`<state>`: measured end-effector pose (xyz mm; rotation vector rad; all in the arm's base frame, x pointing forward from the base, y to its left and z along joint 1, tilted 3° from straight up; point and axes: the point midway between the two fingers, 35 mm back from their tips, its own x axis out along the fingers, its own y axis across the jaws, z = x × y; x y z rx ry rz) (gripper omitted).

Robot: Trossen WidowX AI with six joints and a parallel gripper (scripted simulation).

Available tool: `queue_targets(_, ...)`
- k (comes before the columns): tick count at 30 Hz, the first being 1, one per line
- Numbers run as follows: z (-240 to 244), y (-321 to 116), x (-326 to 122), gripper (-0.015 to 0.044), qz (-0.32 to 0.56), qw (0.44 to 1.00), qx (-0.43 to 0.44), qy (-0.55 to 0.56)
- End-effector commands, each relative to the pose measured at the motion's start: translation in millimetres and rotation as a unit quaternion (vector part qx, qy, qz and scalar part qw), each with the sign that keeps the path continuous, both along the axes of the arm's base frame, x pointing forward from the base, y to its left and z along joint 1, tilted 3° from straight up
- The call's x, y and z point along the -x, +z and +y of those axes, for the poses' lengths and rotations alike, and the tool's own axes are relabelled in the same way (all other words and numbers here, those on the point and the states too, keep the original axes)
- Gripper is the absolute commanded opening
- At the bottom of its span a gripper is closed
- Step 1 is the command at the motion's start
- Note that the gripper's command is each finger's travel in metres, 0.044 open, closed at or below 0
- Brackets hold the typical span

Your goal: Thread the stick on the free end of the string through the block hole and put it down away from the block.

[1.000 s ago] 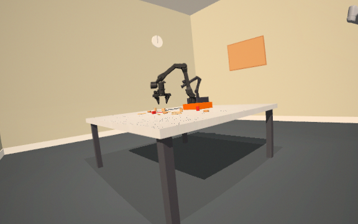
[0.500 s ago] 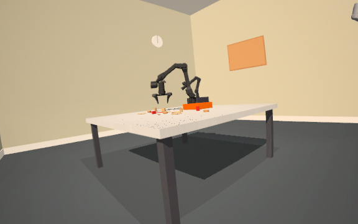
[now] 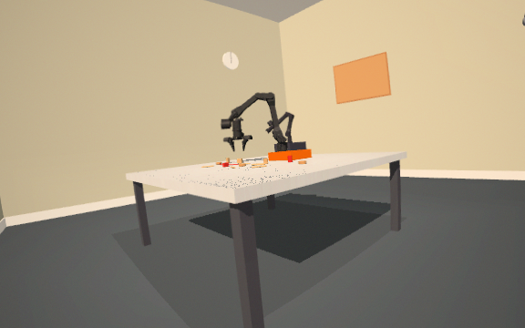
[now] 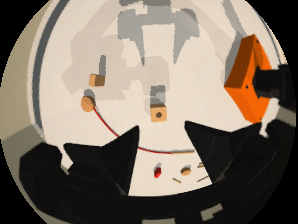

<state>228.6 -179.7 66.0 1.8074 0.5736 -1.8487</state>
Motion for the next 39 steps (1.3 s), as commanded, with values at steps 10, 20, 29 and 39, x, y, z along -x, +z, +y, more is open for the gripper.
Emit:
queue_targets(10, 0.1, -0.6, 0.2, 0.0238, 0.000, 1.000, -0.001, -0.004)
queue_targets(20, -1.4, -15.3, -0.7, 0.0238, 0.000, 1.000, 0.000, -0.004)
queue_targets(29, -2.4, -30.2, -0.9, 0.0238, 0.000, 1.000, 0.000, -0.004)
queue_targets(39, -2.9, -46.4, -0.3, 0.0238, 0.000, 1.000, 0.000, -0.004)
